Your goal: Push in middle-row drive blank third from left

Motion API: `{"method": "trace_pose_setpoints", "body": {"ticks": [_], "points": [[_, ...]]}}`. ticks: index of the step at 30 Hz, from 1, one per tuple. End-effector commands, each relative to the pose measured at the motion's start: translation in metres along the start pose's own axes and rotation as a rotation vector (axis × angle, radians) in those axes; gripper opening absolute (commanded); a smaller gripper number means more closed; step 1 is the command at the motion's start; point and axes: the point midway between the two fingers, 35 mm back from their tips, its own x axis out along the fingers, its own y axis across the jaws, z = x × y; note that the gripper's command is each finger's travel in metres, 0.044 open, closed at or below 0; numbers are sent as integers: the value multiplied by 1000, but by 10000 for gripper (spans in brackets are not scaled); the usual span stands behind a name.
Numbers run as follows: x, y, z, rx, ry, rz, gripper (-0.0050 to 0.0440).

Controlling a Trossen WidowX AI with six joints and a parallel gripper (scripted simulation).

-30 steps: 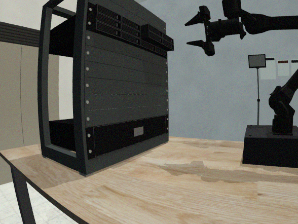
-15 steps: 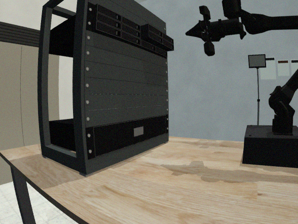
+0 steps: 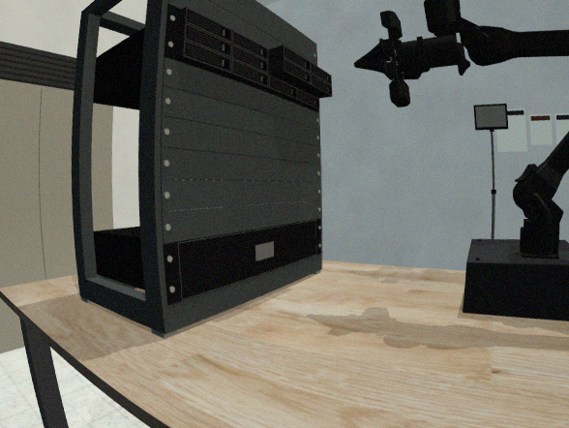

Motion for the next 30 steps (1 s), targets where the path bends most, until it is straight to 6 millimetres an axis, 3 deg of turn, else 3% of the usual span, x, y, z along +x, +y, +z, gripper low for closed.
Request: {"method": "trace_pose_setpoints", "body": {"ticks": [1, 9, 20, 30], "points": [[-2, 11, -1, 6, 3, 25, -50], [6, 10, -7, 6, 3, 25, -50], [55, 2, -42, 6, 3, 25, -50], [62, 1, -45, 6, 3, 25, -50]]}}
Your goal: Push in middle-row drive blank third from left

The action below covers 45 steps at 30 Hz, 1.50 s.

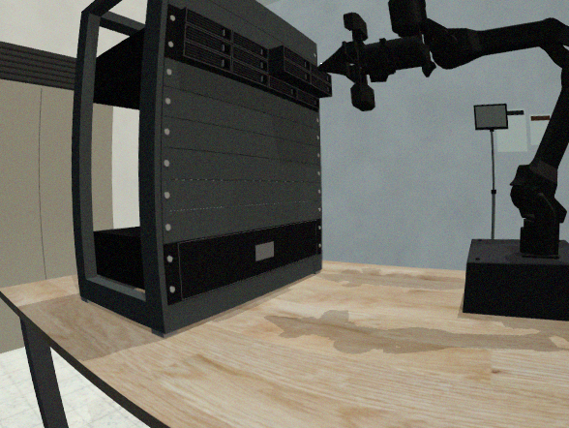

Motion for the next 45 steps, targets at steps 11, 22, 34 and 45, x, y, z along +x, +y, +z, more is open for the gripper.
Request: {"method": "trace_pose_setpoints", "body": {"ticks": [11, 22, 34, 45], "points": [[36, 13, -2, 6, 1, 28, -50], [37, 13, -2, 6, 1, 28, -50], [37, 13, -2, 6, 1, 28, -50], [37, 14, 0, 6, 1, 28, -50]]}}
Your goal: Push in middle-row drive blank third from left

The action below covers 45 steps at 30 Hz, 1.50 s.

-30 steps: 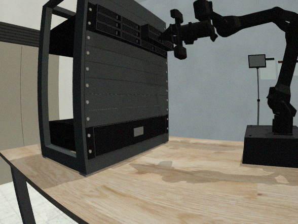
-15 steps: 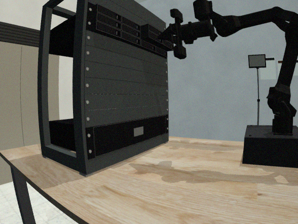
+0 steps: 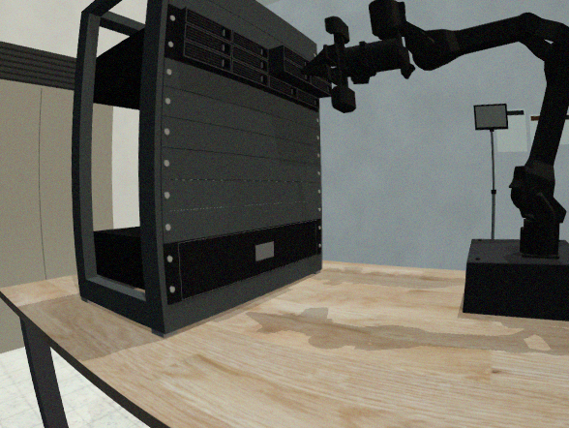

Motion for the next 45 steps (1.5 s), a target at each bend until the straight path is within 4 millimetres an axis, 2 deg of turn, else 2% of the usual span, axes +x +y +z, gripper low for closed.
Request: {"method": "trace_pose_setpoints", "body": {"ticks": [1, 33, 39, 45], "points": [[-1, 13, 2, 6, -1, 27, -50], [0, 14, 2, 6, -1, 27, -50], [9, 13, 3, 6, -1, 27, -50], [10, 13, 3, 6, -1, 27, -50]]}}
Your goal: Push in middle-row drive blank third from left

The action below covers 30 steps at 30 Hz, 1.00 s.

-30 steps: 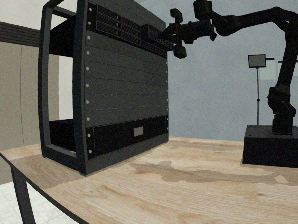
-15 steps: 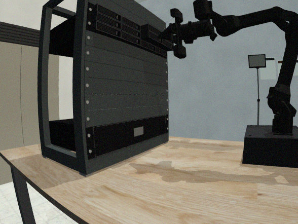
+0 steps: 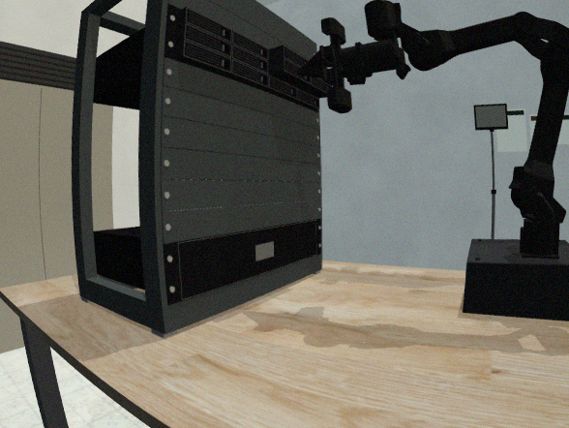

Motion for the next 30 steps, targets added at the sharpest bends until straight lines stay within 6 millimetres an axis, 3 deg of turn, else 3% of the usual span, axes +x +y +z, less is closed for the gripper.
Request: {"method": "trace_pose_setpoints", "body": {"ticks": [1, 30], "points": [[1, 13, 1, 6, 0, 28, -50], [11, 14, 1, 6, 0, 28, -50]]}}
